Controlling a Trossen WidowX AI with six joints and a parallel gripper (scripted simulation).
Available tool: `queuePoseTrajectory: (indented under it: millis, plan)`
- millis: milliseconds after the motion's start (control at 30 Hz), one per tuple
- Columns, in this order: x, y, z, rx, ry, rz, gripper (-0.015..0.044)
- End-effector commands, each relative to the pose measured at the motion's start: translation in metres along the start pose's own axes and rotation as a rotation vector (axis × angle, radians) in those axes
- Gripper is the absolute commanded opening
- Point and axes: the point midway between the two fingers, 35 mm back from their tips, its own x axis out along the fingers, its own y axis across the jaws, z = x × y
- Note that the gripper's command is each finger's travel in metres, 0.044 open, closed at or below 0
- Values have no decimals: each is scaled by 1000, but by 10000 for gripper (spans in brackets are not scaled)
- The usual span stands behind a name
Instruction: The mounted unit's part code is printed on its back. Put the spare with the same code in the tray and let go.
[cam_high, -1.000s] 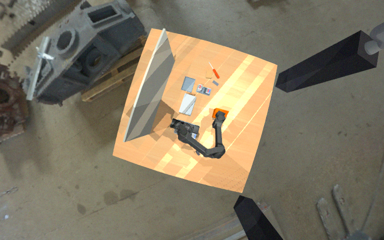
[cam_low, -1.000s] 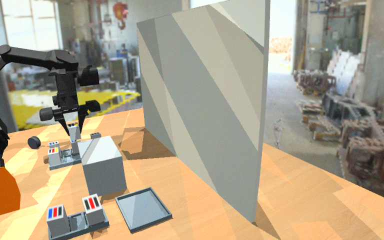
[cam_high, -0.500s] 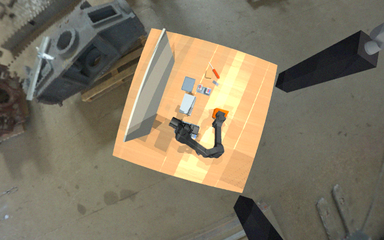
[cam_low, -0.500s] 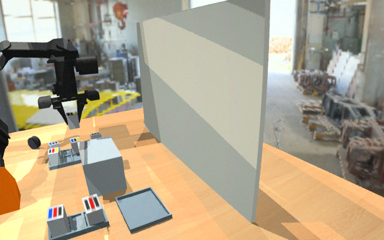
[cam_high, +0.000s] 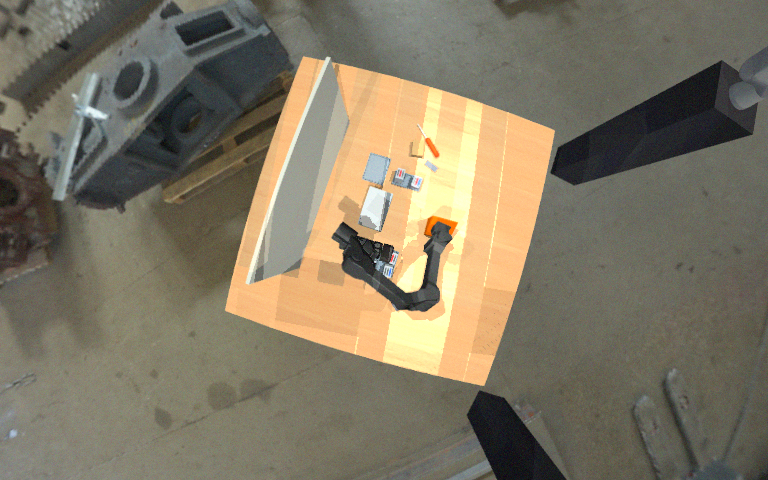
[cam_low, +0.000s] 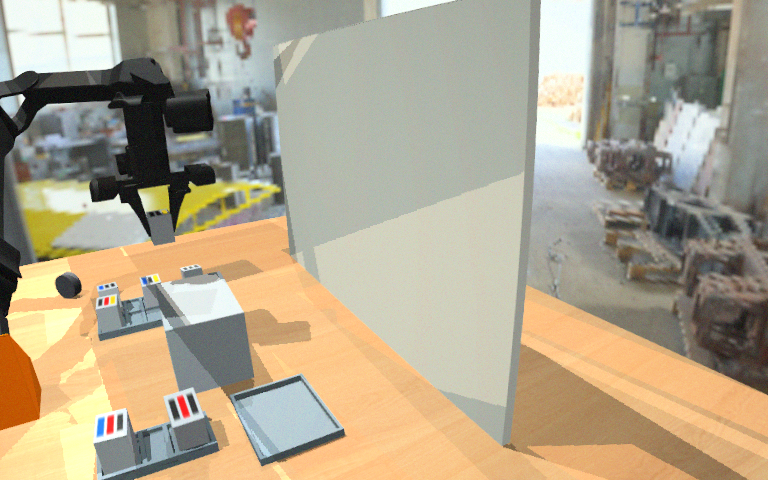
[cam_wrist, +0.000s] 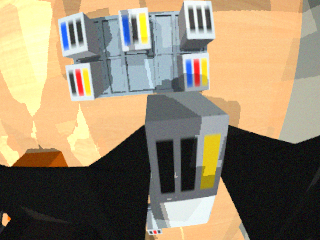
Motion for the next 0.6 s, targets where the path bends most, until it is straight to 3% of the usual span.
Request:
queuePoseTrajectory:
  millis: [0, 567]
  plan:
    - [-5, -13, -17, -5, 16, -8, 0]
    - [-14, -56, -103, 6, 51, 0, 0]
